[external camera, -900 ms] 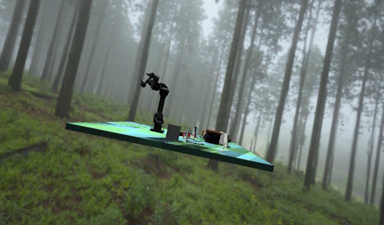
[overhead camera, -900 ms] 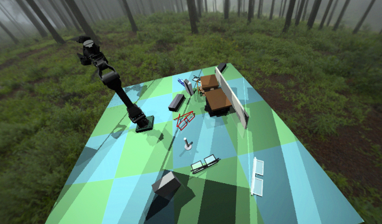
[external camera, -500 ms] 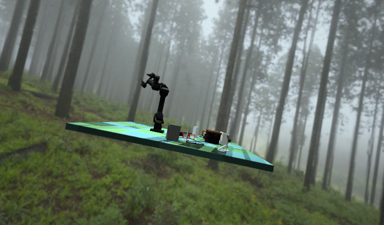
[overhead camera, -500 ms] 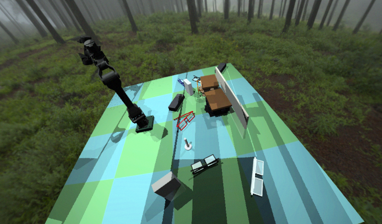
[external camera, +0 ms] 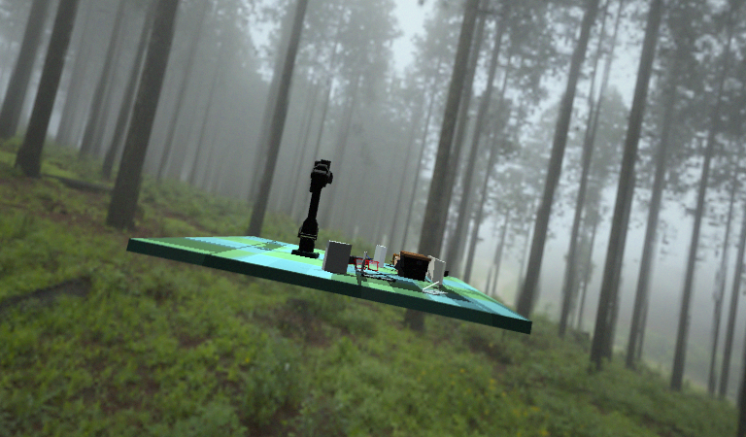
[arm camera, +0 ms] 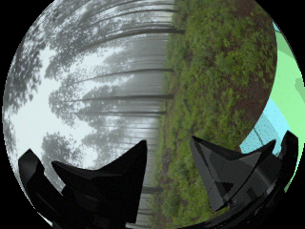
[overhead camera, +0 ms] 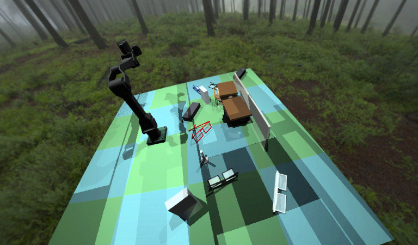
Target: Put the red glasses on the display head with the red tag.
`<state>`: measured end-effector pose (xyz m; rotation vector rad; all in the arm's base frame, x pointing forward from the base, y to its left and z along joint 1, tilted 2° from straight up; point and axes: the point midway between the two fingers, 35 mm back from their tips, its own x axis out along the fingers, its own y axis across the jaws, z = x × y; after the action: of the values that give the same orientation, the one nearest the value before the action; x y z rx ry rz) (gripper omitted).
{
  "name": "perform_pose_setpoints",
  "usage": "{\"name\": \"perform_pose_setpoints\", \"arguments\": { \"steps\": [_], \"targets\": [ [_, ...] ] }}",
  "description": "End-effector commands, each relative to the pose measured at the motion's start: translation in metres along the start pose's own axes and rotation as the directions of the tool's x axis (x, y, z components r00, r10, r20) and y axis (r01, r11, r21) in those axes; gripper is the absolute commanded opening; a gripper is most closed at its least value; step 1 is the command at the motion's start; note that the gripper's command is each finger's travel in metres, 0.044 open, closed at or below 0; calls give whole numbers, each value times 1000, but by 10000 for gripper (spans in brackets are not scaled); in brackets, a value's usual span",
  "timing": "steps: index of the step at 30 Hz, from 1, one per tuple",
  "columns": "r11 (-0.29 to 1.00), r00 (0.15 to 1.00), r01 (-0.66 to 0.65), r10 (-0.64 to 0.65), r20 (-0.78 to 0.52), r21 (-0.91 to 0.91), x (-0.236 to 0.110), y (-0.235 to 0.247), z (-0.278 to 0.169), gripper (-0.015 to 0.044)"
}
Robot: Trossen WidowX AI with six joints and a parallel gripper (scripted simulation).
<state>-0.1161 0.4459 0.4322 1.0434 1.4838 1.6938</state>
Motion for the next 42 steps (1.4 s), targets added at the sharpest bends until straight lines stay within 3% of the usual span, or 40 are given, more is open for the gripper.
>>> {"name": "perform_pose_setpoints", "arguments": {
  "steps": [1, 10, 22, 31, 37, 42],
  "targets": [
    [980, 977, 149, -125, 173, -130, -22, -35, 65, 200],
    [809, 812, 518, -363, 458, -278, -102, -97, 182, 200],
    [381, 421, 900, -629, 654, -212, -270, -163, 280, 200],
    [28, 94, 993, -792, 603, -118, -418, -202, 292, 200],
    [-151, -82, 982, -879, 470, -110, -515, -223, 259, 200],
    [-228, -174, 962, -934, 312, -148, -584, -236, 212, 200]
  ]
}}
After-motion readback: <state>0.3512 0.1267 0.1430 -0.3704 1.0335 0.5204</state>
